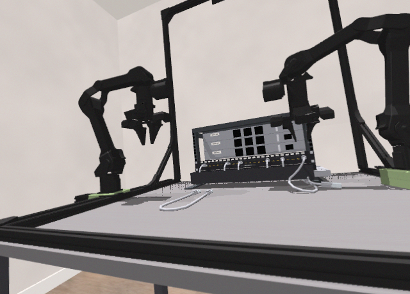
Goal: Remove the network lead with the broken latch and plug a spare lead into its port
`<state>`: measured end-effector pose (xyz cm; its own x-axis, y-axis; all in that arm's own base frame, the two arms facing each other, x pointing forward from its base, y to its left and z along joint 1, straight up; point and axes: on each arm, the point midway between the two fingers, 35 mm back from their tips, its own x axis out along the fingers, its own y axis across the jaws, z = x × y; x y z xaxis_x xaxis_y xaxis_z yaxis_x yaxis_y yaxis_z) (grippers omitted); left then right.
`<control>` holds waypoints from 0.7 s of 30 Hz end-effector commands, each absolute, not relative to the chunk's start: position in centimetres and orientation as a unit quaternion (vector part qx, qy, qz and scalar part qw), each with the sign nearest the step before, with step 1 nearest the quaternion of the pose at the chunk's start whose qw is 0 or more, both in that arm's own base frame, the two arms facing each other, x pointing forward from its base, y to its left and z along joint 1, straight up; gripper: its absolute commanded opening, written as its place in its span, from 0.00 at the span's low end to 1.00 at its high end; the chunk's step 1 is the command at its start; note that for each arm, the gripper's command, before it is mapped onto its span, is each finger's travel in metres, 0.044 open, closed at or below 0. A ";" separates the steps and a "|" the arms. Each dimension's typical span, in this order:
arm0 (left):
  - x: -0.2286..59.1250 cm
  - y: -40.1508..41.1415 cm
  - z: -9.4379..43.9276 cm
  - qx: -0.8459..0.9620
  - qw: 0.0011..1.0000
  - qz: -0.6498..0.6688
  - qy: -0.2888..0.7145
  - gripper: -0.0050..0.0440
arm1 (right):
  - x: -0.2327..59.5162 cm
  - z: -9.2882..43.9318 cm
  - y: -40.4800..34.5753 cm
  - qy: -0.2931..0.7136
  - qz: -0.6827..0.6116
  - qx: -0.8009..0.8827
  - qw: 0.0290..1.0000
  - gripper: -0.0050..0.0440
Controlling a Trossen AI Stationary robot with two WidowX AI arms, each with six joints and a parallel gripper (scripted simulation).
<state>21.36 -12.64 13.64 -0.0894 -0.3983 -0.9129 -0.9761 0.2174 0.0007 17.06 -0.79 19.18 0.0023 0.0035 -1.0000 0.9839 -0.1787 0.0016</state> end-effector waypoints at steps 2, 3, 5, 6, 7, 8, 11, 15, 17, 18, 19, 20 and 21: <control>21.4 -12.6 13.7 -0.525 0.425 0.340 0.655 0.46 | 17.1 19.2 -0.8 0.454 -0.541 0.544 0.453 0.46; 21.4 -12.6 13.7 -0.525 0.425 0.340 0.655 0.46 | 17.1 19.2 -0.8 0.454 -0.541 0.544 0.453 0.46; 21.4 -12.6 13.7 -0.525 0.425 0.340 0.655 0.46 | 17.1 19.2 -0.8 0.454 -0.541 0.544 0.453 0.46; 21.4 -12.6 13.7 -0.525 0.425 0.340 0.655 0.46 | 17.1 19.2 -0.8 0.454 -0.541 0.544 0.453 0.46; 19.9 -6.9 14.9 -0.503 0.463 0.370 0.629 0.46 | 17.1 19.2 -0.8 0.454 -0.541 0.544 0.453 0.46; 19.9 -6.9 14.9 -0.503 0.463 0.370 0.629 0.46 | 17.1 19.2 -0.8 0.454 -0.541 0.544 0.453 0.46; 19.9 -6.9 14.9 -0.503 0.463 0.370 0.629 0.46 | 17.1 19.2 -0.8 0.454 -0.541 0.544 0.453 0.46; 19.9 -6.9 14.9 -0.503 0.463 0.370 0.629 0.46 | 17.1 19.2 -0.8 0.454 -0.541 0.544 0.453 0.46; 19.9 -6.9 14.9 -0.503 0.463 0.370 0.629 0.46 | 17.1 19.2 -0.8 0.454 -0.541 0.544 0.453 0.46; 19.9 -6.9 14.9 -0.503 0.463 0.370 0.629 0.46 | 17.1 19.2 -0.8 0.454 -0.541 0.544 0.453 0.46; 19.9 -6.9 14.9 -0.503 0.463 0.370 0.629 0.46 | 17.1 19.2 -0.8 0.454 -0.541 0.544 0.453 0.46; 19.9 -6.9 14.9 -0.503 0.463 0.370 0.629 0.46 | 17.1 19.2 -0.8 0.454 -0.541 0.544 0.453 0.46; 19.9 -6.9 14.9 -0.503 0.463 0.370 0.629 0.46 | 17.1 19.2 -0.8 0.454 -0.541 0.544 0.453 0.46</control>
<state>19.96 -7.04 14.87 -0.0640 -0.2927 -0.9541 -0.9757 0.2190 -0.0018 17.06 -0.79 19.17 0.0023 0.0035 -1.0000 0.9839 -0.1787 0.0016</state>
